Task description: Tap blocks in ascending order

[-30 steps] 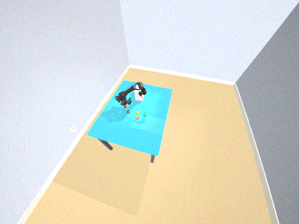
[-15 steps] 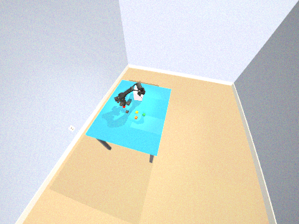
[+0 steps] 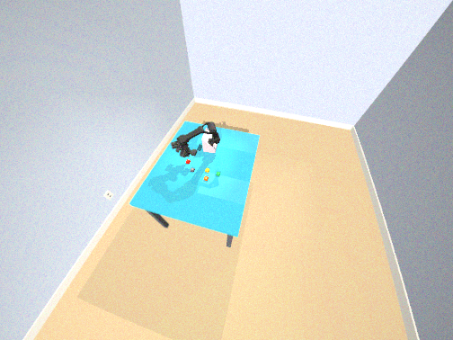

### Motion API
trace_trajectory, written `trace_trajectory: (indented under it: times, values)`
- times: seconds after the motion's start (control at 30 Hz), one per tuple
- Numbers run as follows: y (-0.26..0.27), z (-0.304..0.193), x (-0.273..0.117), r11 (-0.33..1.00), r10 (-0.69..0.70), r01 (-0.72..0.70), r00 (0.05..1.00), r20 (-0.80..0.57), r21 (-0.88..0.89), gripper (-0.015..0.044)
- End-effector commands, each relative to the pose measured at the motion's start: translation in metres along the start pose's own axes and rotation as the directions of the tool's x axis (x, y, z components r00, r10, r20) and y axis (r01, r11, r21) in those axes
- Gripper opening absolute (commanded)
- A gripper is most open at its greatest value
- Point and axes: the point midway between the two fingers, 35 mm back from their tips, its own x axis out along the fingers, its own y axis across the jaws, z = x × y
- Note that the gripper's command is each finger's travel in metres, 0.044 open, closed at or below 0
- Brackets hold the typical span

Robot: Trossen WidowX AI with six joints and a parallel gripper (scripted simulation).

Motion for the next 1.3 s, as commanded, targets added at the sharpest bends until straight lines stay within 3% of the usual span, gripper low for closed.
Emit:
trace_trajectory:
  times: [0.0,0.2,0.43,0.67,0.73,0.9,1.27]
  values:
    - [-0.001,0.0,-0.052,1.0,-0.024,0.024,0.999,0.022,-0.01,0.002]
    - [0.001,0.003,-0.053,1.0,-0.025,0.025,0.999,0.023,-0.01,0.002]
    - [0.072,0.085,-0.053,1.0,-0.021,0.021,0.999,0.025,-0.012,0.002]
    - [0.077,0.089,-0.052,1.0,-0.019,0.019,1.0,0.025,-0.013,0.002]
    - [0.076,0.091,-0.042,1.0,-0.02,0.02,0.999,0.025,-0.013,0.002]
    - [0.076,0.092,0.026,1.0,-0.016,0.017,1.0,0.025,-0.014,0.002]
    - [0.076,0.092,0.036,1.0,-0.016,0.016,1.0,0.025,-0.014,0.002]
